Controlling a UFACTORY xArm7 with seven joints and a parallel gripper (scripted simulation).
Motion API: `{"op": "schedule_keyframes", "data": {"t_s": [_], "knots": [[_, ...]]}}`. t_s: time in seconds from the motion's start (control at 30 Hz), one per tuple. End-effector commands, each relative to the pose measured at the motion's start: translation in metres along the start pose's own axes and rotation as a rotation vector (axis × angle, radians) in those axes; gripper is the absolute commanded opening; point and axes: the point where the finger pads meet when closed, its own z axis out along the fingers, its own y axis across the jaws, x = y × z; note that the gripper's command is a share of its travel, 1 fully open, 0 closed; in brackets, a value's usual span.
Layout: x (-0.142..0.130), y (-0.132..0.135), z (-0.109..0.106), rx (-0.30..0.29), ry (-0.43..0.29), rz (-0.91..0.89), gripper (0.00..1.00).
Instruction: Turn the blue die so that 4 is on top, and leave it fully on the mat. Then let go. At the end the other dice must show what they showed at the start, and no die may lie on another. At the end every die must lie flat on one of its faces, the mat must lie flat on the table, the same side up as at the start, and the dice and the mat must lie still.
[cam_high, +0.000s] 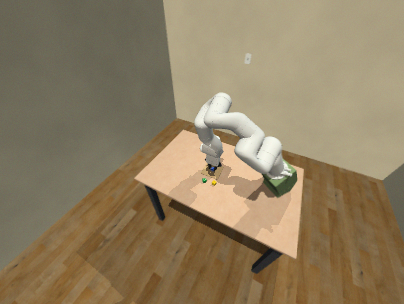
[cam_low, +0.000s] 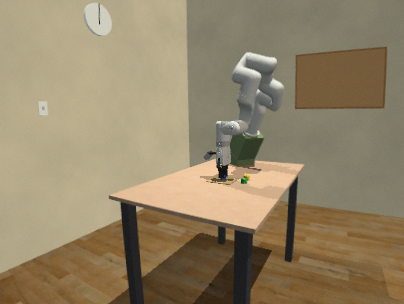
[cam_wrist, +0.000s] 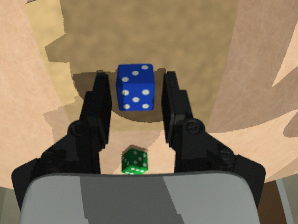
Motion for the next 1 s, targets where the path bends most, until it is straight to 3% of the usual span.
{"op": "schedule_keyframes", "data": {"t_s": [0.0,0.27,0.67,0.7,0.97], "knots": [[0.001,-0.002,-0.019,0.003,0.002,0.000,0.42],[0.001,-0.001,-0.062,0.003,0.002,0.000,0.42],[0.001,-0.001,-0.080,0.003,0.002,0.000,0.42],[0.001,-0.001,-0.080,0.003,0.002,0.000,1.00],[0.001,-0.001,-0.080,0.003,0.002,0.000,1.00]]}}
